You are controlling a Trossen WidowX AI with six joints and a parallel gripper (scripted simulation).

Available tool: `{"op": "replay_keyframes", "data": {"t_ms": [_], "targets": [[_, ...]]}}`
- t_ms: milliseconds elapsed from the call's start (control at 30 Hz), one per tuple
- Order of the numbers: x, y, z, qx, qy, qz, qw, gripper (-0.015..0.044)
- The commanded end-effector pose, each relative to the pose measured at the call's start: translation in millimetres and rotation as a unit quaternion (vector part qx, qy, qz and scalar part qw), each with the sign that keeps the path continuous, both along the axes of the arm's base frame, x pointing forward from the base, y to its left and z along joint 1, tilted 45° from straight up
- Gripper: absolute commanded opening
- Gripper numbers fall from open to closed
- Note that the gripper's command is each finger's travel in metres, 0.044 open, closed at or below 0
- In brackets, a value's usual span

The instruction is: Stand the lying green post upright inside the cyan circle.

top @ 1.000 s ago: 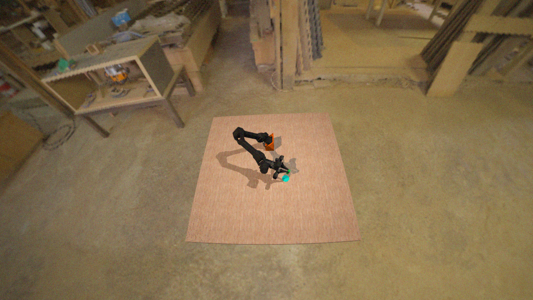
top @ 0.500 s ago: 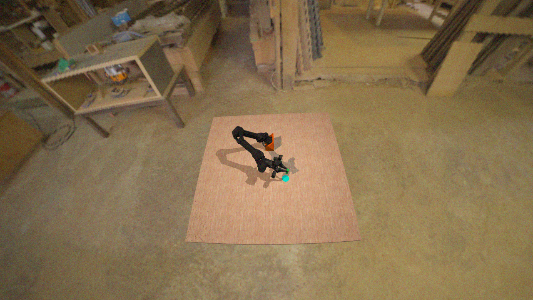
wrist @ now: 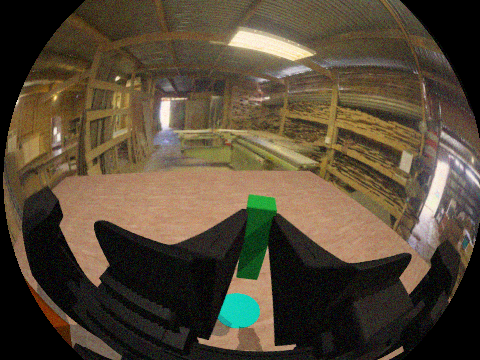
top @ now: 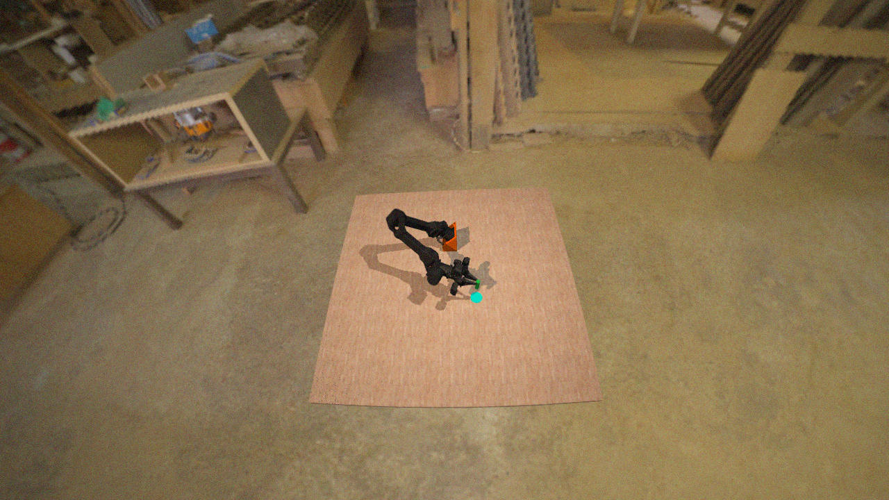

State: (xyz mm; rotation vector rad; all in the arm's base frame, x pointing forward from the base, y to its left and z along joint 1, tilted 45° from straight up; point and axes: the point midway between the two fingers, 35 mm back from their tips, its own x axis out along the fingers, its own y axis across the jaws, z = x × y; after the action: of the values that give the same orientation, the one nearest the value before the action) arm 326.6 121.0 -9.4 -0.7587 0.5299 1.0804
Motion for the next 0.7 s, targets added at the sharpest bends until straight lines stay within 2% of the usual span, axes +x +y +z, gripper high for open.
{"op": "replay_keyframes", "data": {"t_ms": [0, 400, 667], "targets": [[-2, 0, 1, 0.003, -0.005, 0.004, 1.0, 0.0023], [-2, 0, 1, 0.003, -0.005, 0.004, 1.0, 0.0023], [2, -26, -23, 0.001, -0.005, 0.004, 1.0, 0.0023]]}}
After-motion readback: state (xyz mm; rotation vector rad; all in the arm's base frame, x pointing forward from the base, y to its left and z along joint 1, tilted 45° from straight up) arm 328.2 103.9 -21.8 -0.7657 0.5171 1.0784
